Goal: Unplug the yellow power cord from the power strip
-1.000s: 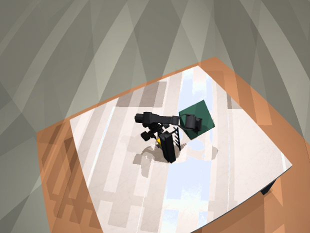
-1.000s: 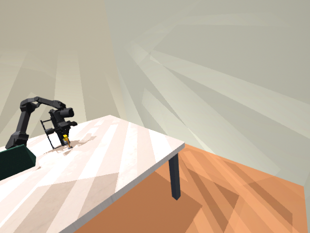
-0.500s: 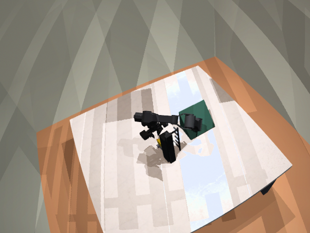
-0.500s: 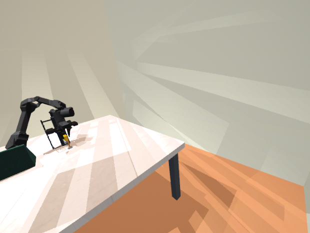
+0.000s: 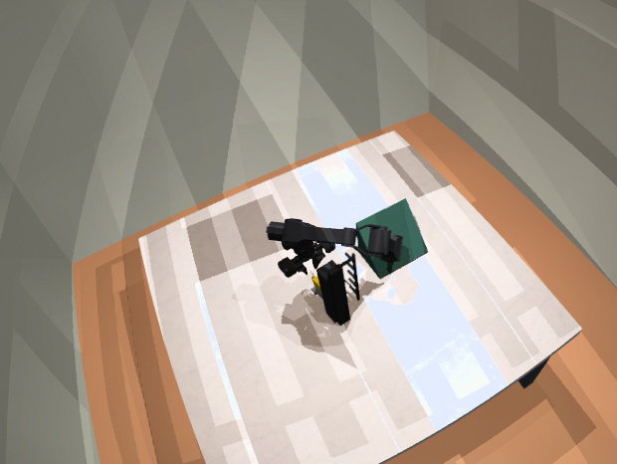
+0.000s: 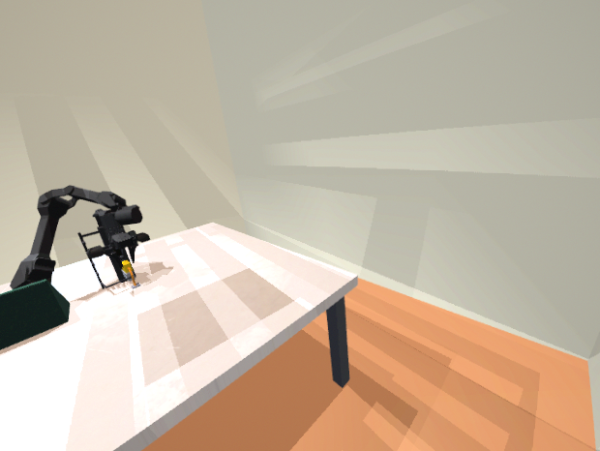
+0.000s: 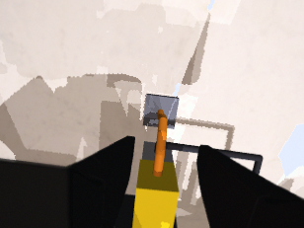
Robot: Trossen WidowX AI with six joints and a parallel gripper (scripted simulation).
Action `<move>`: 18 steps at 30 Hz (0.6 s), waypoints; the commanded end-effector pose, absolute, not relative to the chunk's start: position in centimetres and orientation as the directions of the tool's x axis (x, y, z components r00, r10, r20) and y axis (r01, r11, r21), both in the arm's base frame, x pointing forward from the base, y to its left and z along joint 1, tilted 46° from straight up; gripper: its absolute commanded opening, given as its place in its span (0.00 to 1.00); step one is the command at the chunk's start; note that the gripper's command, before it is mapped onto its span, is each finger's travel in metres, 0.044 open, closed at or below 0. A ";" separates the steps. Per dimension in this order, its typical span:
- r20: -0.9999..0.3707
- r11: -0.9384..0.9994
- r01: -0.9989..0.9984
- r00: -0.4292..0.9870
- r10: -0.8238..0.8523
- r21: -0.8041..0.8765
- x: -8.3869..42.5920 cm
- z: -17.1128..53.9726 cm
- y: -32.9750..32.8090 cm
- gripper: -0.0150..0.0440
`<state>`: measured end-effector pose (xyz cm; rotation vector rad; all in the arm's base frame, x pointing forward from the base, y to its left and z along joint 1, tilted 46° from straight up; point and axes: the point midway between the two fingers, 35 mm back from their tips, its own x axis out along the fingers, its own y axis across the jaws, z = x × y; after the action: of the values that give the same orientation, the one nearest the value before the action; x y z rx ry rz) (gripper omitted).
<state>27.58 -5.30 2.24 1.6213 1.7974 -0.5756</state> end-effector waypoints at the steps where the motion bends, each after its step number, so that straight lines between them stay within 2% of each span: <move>1: -0.707 0.140 0.986 -0.032 0.706 0.094 27.5 2.8 -4.8 0.53; 18: -0.706 0.140 0.986 -0.033 0.707 0.094 26.9 4.7 -2.8 0.53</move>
<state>27.20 -3.41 4.31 1.6221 1.7943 -0.5735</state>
